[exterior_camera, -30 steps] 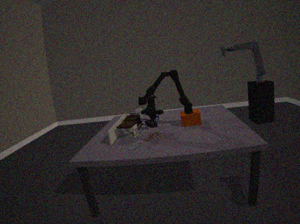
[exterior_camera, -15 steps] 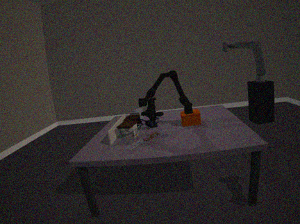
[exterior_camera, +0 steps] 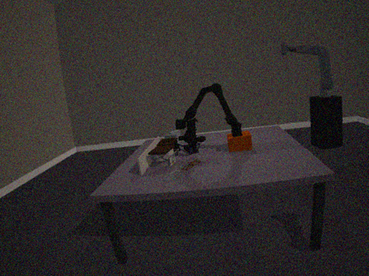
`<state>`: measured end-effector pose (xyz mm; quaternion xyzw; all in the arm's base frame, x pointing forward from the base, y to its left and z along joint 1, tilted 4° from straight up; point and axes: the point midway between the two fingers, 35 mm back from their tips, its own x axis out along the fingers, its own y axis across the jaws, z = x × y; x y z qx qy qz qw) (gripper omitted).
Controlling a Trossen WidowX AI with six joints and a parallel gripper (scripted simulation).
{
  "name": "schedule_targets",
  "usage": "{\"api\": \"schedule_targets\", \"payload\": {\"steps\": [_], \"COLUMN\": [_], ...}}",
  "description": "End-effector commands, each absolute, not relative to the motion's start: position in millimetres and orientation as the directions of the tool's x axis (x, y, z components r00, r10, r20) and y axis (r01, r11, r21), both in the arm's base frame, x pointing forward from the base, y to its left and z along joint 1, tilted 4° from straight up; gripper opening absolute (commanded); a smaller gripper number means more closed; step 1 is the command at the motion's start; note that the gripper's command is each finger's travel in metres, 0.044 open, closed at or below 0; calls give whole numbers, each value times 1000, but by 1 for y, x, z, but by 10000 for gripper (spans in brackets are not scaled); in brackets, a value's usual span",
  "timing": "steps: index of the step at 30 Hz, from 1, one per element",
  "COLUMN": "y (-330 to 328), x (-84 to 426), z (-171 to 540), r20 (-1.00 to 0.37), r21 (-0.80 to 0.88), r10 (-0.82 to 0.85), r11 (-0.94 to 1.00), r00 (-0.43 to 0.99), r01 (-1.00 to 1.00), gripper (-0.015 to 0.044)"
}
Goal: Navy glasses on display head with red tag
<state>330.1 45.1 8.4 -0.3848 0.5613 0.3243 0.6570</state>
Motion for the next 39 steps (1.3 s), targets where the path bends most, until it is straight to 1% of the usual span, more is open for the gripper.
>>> {"api": "schedule_targets", "payload": {"steps": [1,39], "y": [44,44], "x": [317,316], "z": [-10,-15], "r20": [-995,-995], "r21": [-92,-92], "r10": [-7,-7], "r11": [491,491], "r00": [102,102], "r01": [-866,-866], "gripper": [0,0]}}
